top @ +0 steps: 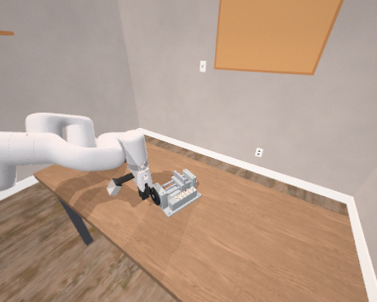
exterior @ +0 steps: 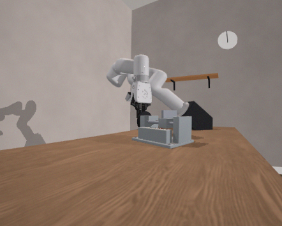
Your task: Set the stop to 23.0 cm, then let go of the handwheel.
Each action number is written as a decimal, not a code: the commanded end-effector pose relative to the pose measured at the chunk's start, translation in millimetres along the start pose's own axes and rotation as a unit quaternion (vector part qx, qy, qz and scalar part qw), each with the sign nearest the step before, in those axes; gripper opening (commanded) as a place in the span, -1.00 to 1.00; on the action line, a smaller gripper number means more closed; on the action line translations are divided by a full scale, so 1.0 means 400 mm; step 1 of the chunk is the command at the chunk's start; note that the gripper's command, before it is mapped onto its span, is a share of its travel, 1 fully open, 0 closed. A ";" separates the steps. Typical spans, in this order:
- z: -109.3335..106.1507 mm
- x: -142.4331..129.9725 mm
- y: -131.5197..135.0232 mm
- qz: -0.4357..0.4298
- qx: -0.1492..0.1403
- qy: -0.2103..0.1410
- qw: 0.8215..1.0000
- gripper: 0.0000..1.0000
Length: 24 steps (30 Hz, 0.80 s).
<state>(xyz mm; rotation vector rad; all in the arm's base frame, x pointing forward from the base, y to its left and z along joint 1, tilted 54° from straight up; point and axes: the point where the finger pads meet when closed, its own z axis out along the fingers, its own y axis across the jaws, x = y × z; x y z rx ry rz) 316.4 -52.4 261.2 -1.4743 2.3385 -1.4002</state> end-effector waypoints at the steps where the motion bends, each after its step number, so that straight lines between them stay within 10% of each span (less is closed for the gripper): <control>1: -0.005 -0.001 -0.027 0.001 0.002 -0.001 1.000 -0.88; 24: 0.075 -0.001 -0.107 0.001 0.002 -0.001 1.000 -0.88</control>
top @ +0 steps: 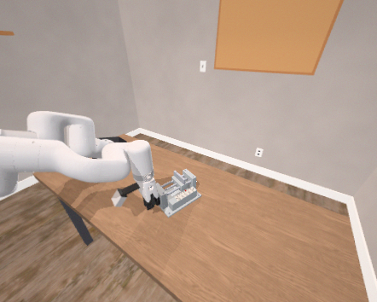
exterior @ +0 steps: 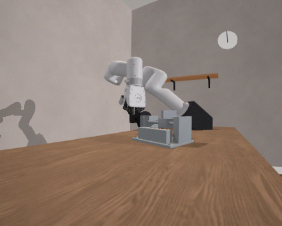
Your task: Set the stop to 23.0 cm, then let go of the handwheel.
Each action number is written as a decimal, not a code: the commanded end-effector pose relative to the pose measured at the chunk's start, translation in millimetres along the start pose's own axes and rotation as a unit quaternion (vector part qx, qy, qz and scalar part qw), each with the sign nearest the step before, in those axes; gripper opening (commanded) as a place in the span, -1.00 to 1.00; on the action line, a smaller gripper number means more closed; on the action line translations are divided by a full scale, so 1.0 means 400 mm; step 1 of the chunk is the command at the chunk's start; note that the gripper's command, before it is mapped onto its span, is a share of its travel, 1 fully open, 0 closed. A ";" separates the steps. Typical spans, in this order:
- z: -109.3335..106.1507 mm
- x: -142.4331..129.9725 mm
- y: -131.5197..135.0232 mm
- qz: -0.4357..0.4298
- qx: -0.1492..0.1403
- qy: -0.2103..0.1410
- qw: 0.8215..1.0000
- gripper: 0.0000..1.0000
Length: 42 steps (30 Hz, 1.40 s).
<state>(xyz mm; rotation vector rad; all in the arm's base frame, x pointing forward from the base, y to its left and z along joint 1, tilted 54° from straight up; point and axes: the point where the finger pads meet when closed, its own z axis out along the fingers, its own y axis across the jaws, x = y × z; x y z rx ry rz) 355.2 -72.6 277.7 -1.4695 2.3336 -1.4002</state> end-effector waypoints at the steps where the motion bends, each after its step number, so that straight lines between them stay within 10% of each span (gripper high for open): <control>1: 0.028 -0.001 -0.004 0.000 0.000 0.000 1.000 -0.88; 20: 0.104 -0.001 0.068 0.000 0.000 0.000 1.000 -0.88; 42: 0.047 -0.001 0.156 0.000 0.000 0.000 1.000 -0.88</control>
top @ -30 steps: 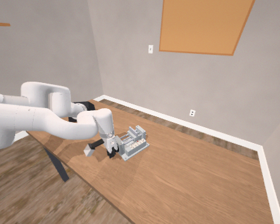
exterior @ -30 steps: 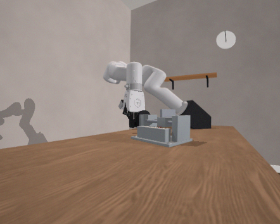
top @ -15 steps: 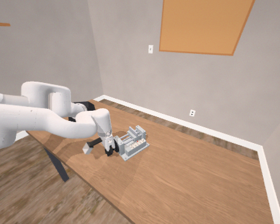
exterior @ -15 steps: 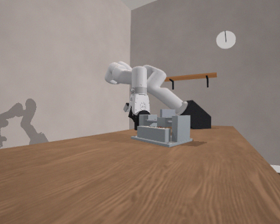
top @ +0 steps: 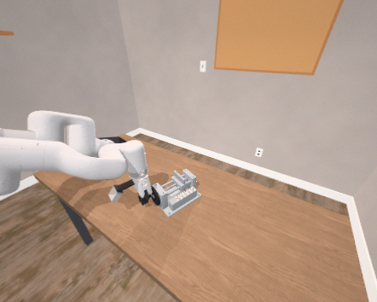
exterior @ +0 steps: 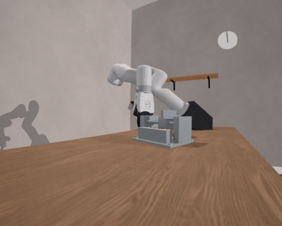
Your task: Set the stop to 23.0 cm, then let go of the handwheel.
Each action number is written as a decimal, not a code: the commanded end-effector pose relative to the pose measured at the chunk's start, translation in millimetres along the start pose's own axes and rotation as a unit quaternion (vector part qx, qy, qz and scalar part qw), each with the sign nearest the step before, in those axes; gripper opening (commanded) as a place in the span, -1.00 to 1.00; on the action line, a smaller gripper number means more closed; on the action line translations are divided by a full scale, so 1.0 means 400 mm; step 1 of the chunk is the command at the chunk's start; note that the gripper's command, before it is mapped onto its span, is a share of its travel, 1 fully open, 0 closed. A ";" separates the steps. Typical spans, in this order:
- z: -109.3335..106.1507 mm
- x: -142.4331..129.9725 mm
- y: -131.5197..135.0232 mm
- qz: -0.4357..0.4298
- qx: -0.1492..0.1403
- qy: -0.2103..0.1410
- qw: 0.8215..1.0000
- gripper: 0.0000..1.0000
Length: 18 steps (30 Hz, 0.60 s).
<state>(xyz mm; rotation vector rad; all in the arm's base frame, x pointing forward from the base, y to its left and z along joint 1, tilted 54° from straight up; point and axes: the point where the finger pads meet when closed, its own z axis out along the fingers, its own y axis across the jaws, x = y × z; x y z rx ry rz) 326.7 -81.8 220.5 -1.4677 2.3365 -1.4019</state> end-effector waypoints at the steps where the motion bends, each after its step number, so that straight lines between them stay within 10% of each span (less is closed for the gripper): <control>1: -0.023 -0.001 0.010 -0.001 0.000 -0.001 1.000 -0.88; 18: -0.079 -0.001 0.005 -0.001 0.000 -0.001 1.000 -0.88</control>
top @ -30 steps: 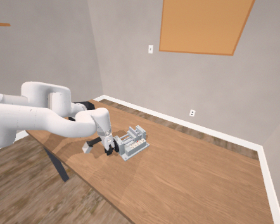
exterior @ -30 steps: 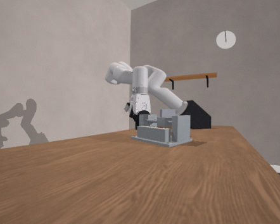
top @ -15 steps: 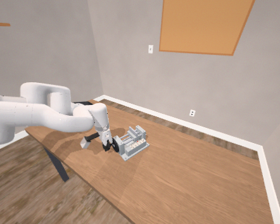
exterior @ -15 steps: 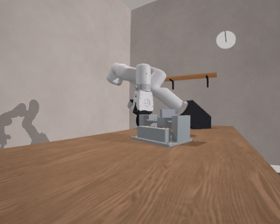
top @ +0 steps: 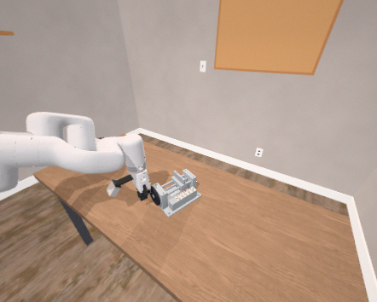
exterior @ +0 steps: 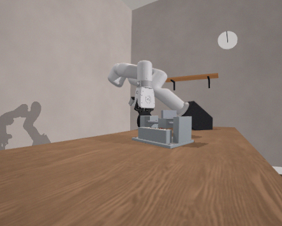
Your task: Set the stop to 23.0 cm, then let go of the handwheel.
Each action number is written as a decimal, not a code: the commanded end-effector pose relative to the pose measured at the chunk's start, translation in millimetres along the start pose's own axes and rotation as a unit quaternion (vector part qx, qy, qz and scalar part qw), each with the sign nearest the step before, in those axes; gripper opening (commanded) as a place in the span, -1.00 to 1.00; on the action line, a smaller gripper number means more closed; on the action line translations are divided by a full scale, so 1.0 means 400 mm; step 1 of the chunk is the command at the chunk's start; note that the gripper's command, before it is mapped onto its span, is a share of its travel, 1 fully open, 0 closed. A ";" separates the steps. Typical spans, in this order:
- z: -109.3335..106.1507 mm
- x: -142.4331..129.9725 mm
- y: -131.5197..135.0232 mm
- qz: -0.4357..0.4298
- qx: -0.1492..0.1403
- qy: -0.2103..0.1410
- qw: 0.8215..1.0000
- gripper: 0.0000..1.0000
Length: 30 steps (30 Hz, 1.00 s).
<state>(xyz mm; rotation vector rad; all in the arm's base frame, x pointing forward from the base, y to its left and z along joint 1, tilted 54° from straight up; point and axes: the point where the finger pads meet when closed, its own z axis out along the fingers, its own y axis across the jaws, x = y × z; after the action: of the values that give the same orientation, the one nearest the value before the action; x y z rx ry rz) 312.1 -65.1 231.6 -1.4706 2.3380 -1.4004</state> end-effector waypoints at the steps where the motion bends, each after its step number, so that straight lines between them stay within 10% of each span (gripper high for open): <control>1: -0.022 -0.001 -0.009 0.000 0.001 -0.001 1.000 -0.88; 30: -0.065 -0.001 -0.088 0.000 0.001 -0.001 1.000 -0.88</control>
<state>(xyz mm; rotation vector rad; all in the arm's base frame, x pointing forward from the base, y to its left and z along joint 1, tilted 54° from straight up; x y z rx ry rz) 321.9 -52.4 268.9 -1.4684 2.3339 -1.4012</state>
